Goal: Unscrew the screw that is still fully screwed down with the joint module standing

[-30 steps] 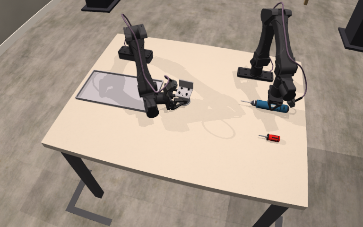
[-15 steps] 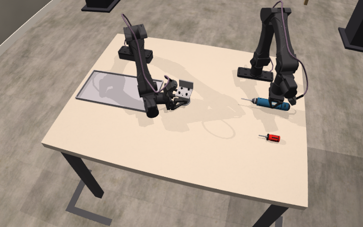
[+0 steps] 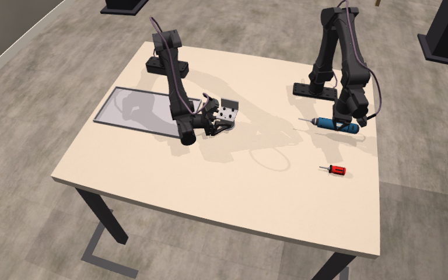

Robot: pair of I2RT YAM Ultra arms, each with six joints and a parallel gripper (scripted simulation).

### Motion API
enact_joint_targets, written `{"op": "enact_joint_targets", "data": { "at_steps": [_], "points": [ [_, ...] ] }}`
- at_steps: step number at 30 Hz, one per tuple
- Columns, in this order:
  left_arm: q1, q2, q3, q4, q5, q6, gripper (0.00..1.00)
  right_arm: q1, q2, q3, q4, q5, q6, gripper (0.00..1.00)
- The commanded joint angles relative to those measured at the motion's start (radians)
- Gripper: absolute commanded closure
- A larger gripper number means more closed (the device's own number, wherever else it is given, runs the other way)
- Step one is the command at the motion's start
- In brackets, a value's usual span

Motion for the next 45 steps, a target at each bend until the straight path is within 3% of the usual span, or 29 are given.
{"op": "enact_joint_targets", "data": {
  "at_steps": [1, 45],
  "points": [
    [0.004, -0.040, 0.057, -0.049, 0.000, -0.009, 0.58, 0.007, -0.002, 0.028, -0.013, -0.030, -0.008, 0.41],
    [0.004, -0.071, 0.224, -0.247, 0.000, -0.009, 0.58, 0.007, -0.002, 0.028, -0.013, -0.030, -0.008, 0.41]
  ]
}}
